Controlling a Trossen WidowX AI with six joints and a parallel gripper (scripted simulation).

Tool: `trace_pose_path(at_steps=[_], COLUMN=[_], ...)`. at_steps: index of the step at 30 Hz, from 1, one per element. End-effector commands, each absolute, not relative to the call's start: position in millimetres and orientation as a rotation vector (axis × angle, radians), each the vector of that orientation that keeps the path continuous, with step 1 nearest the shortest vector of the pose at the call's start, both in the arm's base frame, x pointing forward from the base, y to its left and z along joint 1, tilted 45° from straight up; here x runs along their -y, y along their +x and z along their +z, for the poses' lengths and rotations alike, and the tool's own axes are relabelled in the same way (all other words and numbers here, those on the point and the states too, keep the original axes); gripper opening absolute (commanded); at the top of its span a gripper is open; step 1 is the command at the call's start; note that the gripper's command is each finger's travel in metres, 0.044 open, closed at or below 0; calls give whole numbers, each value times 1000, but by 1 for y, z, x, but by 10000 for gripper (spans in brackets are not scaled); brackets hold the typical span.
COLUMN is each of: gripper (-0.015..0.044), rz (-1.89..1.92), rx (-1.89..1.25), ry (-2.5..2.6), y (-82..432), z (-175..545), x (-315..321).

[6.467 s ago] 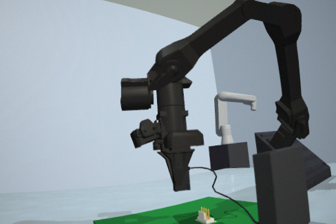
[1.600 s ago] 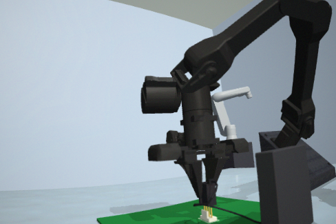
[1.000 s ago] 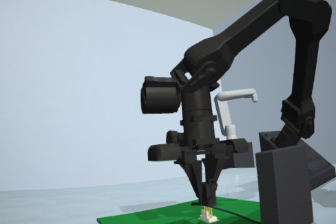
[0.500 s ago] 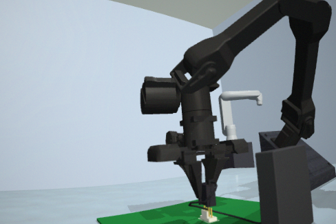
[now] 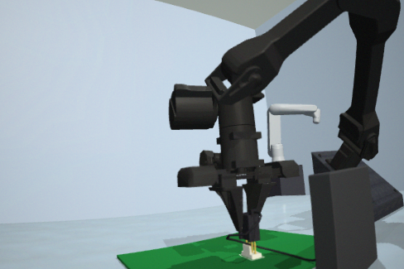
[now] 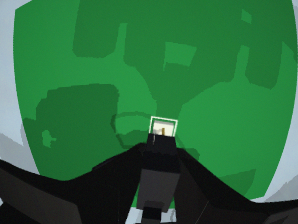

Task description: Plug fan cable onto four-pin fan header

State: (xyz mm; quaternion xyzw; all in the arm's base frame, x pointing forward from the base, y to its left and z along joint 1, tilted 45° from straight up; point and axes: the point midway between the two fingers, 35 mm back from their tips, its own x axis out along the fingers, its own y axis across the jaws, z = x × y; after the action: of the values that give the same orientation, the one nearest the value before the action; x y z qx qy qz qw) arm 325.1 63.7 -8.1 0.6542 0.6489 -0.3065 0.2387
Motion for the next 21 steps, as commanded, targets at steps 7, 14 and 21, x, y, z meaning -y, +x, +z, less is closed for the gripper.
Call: trace_pose_path(at_steps=[7,14,21], gripper=[0,0,0], rz=[-853,-853,-851], rx=[-1783,-1783,-1784], ry=[1801,1801,1800], y=[321,321,321], z=[-10,-11,-11], x=[-65,-66,-67])
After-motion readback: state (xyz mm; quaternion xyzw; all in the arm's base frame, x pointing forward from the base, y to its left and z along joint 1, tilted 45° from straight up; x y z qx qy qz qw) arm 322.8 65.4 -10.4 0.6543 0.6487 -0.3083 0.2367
